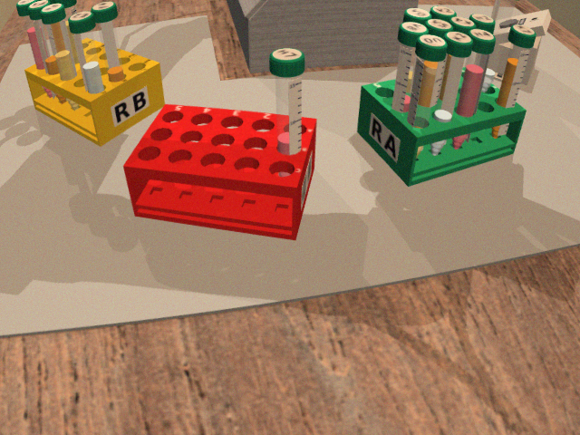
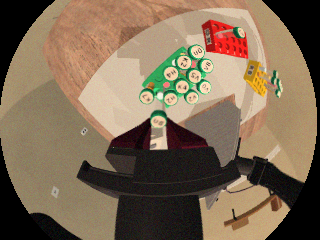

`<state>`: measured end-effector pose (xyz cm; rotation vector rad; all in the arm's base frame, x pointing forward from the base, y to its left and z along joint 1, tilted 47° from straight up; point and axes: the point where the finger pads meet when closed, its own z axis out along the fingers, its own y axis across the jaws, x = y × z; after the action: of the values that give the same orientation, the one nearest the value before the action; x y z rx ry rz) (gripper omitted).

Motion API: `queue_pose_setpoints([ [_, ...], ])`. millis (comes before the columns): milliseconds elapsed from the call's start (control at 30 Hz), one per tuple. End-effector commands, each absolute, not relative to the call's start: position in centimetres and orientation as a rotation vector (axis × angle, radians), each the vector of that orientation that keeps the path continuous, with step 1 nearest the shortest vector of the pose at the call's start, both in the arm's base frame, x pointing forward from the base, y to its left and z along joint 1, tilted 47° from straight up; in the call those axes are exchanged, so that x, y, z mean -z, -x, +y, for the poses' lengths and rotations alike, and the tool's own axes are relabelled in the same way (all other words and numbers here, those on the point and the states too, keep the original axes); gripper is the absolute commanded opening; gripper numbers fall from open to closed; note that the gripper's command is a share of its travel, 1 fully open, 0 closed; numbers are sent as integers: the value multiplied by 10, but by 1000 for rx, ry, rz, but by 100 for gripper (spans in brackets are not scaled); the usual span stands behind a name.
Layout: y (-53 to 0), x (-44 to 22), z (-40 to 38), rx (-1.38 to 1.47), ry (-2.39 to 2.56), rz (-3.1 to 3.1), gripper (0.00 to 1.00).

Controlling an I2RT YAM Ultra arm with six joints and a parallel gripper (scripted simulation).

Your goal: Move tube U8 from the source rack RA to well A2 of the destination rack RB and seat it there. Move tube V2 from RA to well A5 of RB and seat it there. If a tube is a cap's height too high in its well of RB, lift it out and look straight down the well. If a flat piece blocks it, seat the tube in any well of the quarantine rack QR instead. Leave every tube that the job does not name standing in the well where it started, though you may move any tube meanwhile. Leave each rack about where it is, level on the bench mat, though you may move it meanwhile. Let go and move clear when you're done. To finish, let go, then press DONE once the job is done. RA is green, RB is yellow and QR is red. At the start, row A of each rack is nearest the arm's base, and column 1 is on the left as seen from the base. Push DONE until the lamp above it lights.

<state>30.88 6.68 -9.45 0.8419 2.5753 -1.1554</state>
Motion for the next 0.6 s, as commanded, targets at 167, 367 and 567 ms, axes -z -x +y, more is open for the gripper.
queue_pose_setpoints([
  [167,-315,86,86,1127,-837,2571,0],
  [367,-318,74,93,1095,-847,2564,0],
  [567,-319,70,95,1096,-846,2563,0],
])
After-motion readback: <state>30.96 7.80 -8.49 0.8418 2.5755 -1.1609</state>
